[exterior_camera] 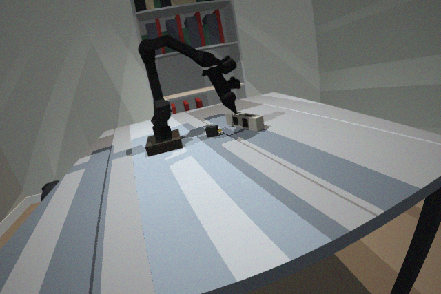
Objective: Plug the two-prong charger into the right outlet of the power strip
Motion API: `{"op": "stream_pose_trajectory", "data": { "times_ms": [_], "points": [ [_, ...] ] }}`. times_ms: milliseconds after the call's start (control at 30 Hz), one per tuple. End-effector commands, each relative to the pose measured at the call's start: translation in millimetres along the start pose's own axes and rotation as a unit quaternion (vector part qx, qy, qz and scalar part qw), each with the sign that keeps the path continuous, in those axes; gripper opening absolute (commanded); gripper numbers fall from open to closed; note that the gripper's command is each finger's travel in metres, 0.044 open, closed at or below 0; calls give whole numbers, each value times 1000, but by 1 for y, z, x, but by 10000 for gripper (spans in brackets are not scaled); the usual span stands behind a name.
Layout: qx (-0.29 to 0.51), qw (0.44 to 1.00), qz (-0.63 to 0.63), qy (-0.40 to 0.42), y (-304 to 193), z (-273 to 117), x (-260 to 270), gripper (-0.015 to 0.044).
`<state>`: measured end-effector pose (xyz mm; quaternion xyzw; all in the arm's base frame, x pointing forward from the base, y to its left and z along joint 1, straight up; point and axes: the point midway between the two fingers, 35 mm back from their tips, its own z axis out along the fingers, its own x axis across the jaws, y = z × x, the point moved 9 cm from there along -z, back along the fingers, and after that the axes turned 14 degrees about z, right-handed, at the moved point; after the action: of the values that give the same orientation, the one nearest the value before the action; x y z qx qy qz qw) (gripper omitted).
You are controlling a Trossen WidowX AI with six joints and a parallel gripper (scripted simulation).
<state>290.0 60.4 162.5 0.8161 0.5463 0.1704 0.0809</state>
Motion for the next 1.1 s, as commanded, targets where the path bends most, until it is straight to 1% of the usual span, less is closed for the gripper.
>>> {"op": "stream_pose_trajectory", "data": {
  "times_ms": [0, 300, 500, 1067],
  "points": [
    [37, 999, 29, -24, -9, -5, -19, 440],
    [122, 985, 94, -82, -33, -18, -56, 440],
    [172, 969, 134, -114, -48, -26, -72, 440],
    [173, 969, 135, -115, -53, -12, -76, 440]
  ]
}}
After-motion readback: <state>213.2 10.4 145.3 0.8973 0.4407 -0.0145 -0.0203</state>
